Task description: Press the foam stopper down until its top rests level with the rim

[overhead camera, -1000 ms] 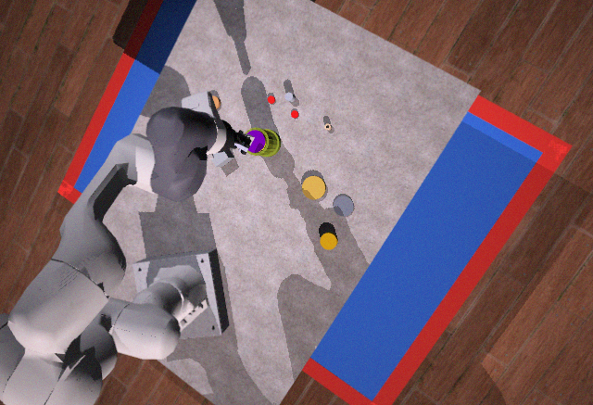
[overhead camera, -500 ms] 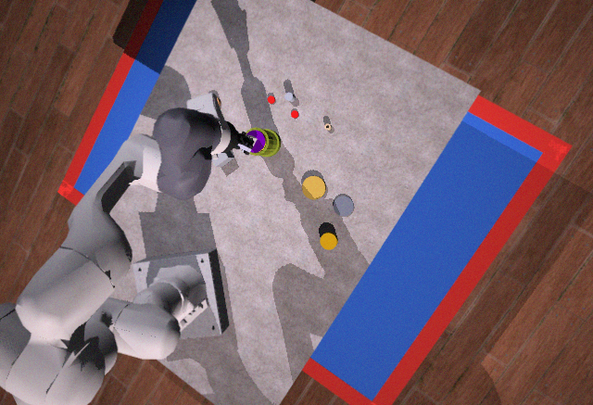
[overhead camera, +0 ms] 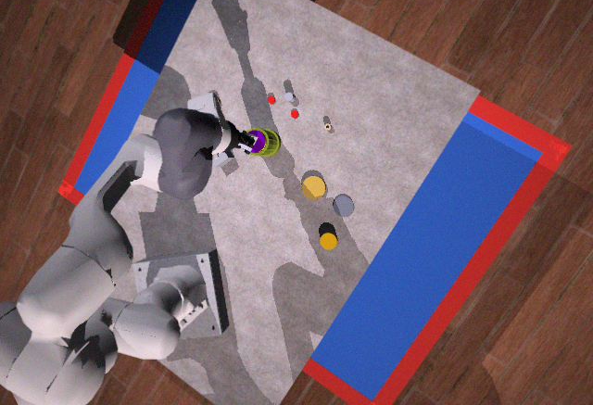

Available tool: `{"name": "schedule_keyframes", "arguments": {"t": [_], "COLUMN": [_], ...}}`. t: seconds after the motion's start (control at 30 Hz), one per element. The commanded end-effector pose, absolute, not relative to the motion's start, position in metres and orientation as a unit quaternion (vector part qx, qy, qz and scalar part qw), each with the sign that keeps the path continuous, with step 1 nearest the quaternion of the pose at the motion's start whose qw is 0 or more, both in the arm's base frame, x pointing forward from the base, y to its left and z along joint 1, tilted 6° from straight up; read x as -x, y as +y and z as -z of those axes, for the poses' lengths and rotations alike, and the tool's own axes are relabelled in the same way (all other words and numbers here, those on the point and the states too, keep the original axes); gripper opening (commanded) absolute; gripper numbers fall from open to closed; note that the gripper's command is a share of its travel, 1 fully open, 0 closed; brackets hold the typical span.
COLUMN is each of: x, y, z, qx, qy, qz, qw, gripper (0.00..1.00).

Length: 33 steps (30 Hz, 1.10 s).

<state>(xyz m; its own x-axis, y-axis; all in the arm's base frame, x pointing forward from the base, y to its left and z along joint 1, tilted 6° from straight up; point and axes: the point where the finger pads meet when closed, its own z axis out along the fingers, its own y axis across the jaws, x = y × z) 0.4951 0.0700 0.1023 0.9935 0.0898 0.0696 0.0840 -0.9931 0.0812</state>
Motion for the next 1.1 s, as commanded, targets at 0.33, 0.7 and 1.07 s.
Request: {"name": "schedule_keyframes", "arguments": {"t": [0.33,0.7,1.07], "x": [-0.4941,-0.4935,-0.4926], "y": [0.0684,0.068,0.0675], "z": [-0.099,-0.0966,-0.0931], "qx": [-0.998,-0.998,-0.998], "qy": [0.043,0.043,0.043], "qz": [-0.036,-0.036,-0.036], "qw": [0.038,0.038,0.038], "gripper": [0.0,0.0,0.0]}}
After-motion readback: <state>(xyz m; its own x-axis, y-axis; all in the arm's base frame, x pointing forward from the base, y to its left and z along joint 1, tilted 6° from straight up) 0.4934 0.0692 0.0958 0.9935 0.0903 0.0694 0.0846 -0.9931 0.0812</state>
